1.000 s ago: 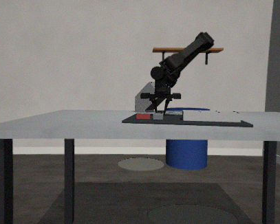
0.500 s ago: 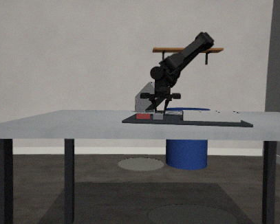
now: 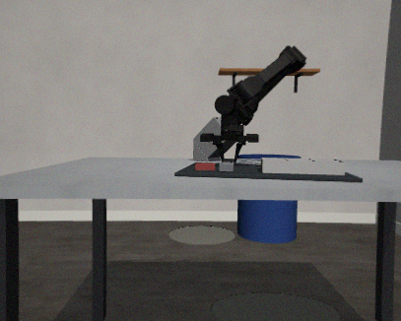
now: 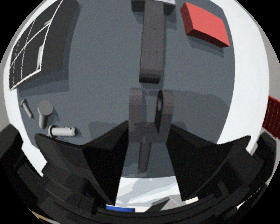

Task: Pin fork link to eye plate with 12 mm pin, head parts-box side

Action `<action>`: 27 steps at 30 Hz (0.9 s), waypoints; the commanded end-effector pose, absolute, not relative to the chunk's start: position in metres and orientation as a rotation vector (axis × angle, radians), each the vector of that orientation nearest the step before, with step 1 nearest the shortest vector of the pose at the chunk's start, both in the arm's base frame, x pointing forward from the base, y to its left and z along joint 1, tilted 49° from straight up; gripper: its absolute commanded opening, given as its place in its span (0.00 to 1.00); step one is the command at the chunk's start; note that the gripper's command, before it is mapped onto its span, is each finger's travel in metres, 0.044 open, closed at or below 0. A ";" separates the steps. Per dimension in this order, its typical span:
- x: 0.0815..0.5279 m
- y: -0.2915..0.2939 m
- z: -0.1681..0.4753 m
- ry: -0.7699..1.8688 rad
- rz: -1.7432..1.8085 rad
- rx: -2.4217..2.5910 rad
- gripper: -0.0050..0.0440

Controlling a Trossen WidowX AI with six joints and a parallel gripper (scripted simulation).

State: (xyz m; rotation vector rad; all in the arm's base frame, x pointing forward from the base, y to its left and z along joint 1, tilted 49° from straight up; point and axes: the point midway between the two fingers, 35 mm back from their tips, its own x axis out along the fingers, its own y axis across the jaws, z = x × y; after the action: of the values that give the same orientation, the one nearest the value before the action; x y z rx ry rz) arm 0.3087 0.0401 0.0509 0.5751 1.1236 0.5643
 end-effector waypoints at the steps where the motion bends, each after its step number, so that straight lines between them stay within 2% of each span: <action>1: 0.314 0.039 0.052 1.124 0.562 0.575 0.35; 27: 0.313 0.040 0.052 1.124 0.562 0.575 0.35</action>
State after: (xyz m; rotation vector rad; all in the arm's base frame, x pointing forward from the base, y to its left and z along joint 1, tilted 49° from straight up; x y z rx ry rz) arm 0.3128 0.0396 0.0523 0.5820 1.1315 0.5626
